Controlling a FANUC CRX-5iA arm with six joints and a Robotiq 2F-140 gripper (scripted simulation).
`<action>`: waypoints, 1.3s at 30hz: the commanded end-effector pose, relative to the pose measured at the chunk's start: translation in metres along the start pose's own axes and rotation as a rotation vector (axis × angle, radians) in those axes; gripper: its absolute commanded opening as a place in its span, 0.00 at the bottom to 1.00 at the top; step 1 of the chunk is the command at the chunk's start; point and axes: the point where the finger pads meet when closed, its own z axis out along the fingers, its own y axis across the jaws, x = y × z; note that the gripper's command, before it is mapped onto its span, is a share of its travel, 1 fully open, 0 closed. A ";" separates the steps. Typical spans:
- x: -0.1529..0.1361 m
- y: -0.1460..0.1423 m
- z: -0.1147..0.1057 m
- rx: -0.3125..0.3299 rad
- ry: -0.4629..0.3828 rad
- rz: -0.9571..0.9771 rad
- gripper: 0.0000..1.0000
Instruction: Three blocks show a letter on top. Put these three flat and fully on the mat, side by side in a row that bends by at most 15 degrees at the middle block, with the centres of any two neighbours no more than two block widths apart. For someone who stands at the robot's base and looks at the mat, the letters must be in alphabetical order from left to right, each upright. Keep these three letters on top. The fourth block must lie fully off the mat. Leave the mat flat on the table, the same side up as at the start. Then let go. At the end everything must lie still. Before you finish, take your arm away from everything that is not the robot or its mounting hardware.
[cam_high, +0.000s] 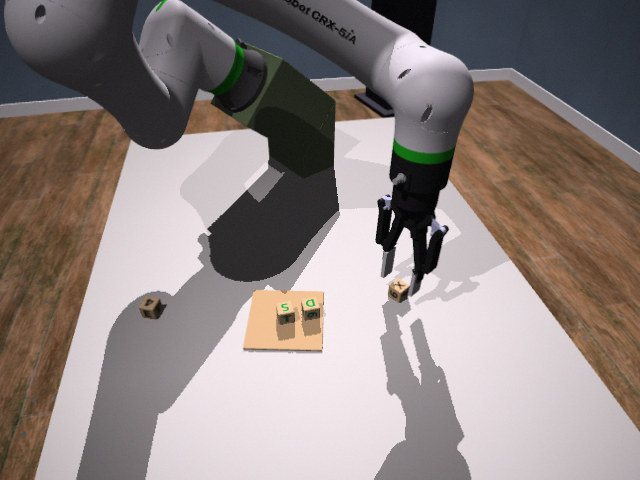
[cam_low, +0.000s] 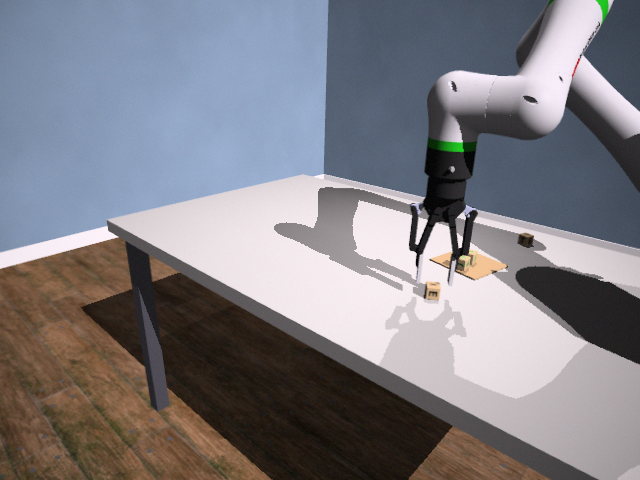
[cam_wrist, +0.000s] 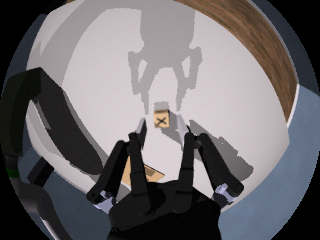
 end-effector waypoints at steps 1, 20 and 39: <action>0.000 0.000 0.003 0.000 0.000 0.000 0.40; 0.000 0.000 0.031 0.000 0.000 0.000 0.40; 0.000 0.000 0.033 0.000 0.000 0.000 0.28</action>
